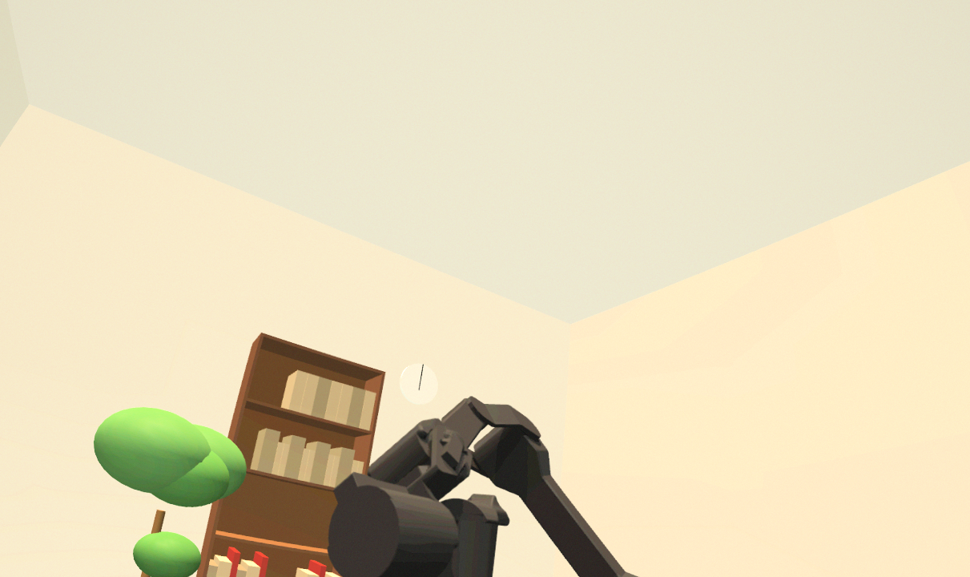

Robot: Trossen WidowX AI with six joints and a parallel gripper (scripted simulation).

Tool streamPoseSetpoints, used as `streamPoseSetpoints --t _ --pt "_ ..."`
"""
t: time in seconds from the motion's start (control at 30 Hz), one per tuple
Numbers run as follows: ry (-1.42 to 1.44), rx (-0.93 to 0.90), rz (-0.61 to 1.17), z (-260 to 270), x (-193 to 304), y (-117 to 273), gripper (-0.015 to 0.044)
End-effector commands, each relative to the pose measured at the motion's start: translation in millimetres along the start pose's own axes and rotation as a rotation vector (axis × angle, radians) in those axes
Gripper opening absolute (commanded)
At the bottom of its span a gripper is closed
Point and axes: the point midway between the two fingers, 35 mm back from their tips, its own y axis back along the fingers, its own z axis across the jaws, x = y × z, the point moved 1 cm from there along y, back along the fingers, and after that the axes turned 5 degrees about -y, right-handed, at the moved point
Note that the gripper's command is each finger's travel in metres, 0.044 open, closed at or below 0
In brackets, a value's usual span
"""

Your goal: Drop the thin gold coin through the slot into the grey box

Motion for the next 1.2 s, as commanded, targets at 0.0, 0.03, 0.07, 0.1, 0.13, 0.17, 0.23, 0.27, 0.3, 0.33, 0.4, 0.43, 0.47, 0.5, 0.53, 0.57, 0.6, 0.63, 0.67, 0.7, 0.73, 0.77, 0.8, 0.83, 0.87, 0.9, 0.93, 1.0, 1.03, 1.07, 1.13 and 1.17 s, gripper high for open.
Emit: streamPoseSetpoints --t 0.0,0.03,0.07,0.1,0.13,0.17,0.23,0.27,0.3,0.33,0.4,0.43,0.47,0.5,0.53,0.57,0.6,0.63,0.67,0.7,0.73,0.77,0.8,0.83,0.87,0.9,0.93,1.0,1.03,1.07,1.13,1.17 --pt "0.004 0.0 -0.001 0.7 -0.2 0.3 0.0" --pt "0.003 0.0 -0.001 1.3 -0.1 0.3 0.0" --pt "0.003 0.0 -0.001 1.9 0.2 0.2 0.0" --pt "0.002 0.0 -0.001 2.4 0.4 0.1 0.0" --pt "0.001 0.0 -0.001 3.1 0.6 0.0 0.0" --pt "-0.001 0.0 -0.001 3.7 0.7 -0.1 0.0" --pt "-0.004 0.0 -0.001 4.6 0.8 -0.3 0.0" --pt "-0.006 0.0 -0.001 5.2 0.8 -0.4 0.0" --pt "-0.004 0.001 -0.001 4.7 0.7 -0.3 0.0005" --pt "-0.002 0.001 -0.001 4.2 0.7 -0.2 0.0" --pt "0.002 0.002 -0.001 3.2 0.6 0.0 0.0" --pt "0.002 0.002 -0.001 3.2 0.6 0.0 0.0" --pt "0.002 0.002 -0.001 3.2 0.6 0.0 0.0" --pt "0.002 0.002 -0.001 3.2 0.6 0.0 0.0" --pt "0.002 0.002 -0.001 3.2 0.6 0.0 0.0" --pt "0.002 0.002 -0.001 3.2 0.6 0.0 0.0" --pt "0.002 0.002 -0.001 3.2 0.6 -0.2 0.0" --pt "0.002 0.002 -0.001 3.2 0.5 -0.7 0.0" --pt "0.002 0.002 -0.001 3.3 0.5 -1.3 0.0" --pt "0.002 0.002 -0.001 3.5 0.4 -2.0 0.0" --pt "0.002 0.002 -0.001 3.7 0.2 -2.7 0.0" --pt "0.002 0.002 -0.001 3.9 0.3 -3.3 0.0" --pt "0.003 0.002 -0.001 4.2 0.3 -3.9 0.0" --pt "0.004 0.002 -0.001 4.4 0.4 -4.4 0.0" --pt "0.004 0.002 -0.001 4.5 0.5 -4.9 0.0" --pt "0.004 0.002 -0.001 4.5 0.6 -5.4 0.0" --pt "0.004 0.002 -0.001 4.5 0.7 -5.9 0.0" --pt "0.004 0.002 -0.001 4.4 0.8 -7.0 0.0" --pt "0.005 0.002 -0.001 4.3 0.9 -7.5 0.0" --pt "0.005 0.002 -0.001 4.2 0.9 -7.9 0.0" --pt "0.005 0.002 -0.001 4.1 1.0 -8.9 0.0" --pt "0.005 0.002 -0.001 4.0 1.0 -9.4 0.0"
